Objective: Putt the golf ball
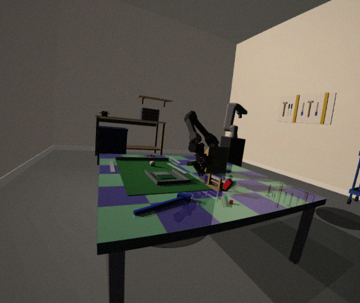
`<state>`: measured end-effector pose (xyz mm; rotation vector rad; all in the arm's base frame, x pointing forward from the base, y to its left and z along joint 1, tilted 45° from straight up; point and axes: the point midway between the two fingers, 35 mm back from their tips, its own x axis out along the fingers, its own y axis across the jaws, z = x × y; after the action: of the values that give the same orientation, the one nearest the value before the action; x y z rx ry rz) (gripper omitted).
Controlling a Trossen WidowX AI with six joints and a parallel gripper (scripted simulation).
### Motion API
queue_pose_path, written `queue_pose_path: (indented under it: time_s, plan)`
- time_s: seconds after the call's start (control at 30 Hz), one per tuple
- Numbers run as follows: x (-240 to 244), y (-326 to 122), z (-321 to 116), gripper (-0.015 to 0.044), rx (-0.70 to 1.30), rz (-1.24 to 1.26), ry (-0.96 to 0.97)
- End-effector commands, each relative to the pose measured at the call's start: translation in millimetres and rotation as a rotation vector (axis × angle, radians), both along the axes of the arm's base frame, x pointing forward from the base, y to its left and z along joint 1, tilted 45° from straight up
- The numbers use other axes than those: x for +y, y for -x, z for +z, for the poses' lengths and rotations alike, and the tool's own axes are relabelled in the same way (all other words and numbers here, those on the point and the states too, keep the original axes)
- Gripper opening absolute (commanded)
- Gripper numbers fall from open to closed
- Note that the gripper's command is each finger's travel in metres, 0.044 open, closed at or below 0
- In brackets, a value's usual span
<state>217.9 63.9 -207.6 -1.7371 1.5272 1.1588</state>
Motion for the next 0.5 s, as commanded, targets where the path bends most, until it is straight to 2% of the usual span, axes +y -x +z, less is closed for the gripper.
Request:
queue_pose_path:
  time_s: [0.0,0.17,0.47]
  plan:
    - [0.0,0.0,0.1,0.0046,0.000,-0.001,0.000]
    - [0.9,-0.2,0.8,0.0000,0.000,-0.001,0.000]
    - [41.9,-1.6,37.8,0.0000,0.001,0.000,-0.006]
